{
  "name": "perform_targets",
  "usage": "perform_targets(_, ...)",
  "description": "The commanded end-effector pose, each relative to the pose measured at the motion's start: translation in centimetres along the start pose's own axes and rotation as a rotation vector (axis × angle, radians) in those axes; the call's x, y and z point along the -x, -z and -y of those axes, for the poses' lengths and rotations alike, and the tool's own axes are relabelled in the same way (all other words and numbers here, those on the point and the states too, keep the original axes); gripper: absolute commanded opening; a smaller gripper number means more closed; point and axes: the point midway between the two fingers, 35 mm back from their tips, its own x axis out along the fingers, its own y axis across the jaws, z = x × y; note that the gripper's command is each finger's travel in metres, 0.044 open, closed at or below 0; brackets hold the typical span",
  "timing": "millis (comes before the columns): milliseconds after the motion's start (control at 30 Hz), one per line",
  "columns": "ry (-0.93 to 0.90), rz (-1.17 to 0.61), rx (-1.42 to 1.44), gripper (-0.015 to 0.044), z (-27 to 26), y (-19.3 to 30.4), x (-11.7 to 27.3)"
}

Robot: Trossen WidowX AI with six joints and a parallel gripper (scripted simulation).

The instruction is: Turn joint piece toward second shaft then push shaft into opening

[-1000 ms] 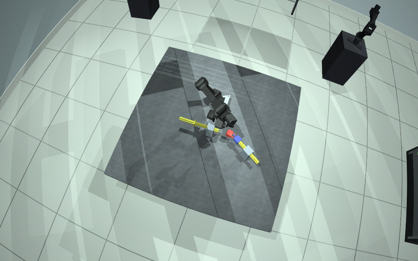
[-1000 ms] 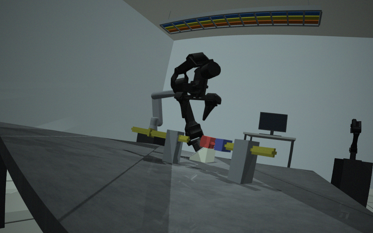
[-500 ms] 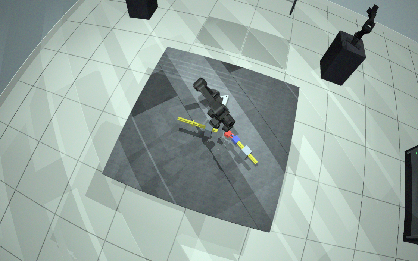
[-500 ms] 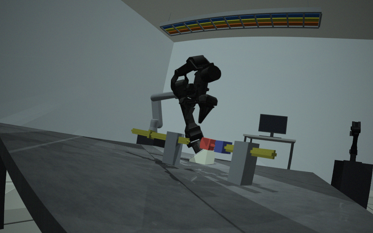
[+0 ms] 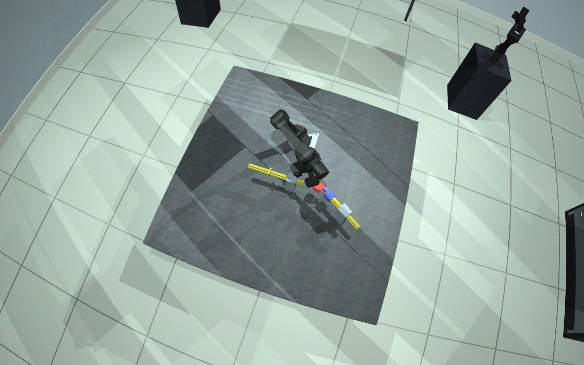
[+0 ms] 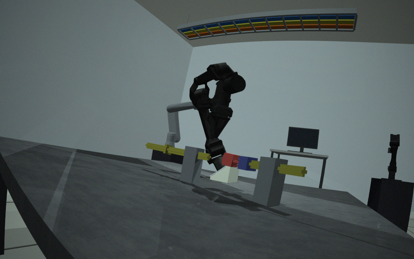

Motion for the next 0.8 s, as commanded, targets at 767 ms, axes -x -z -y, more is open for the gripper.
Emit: perform_targets(767,0.030,0.024,-0.758,0.0440,-0.1,0.0,-1.2)
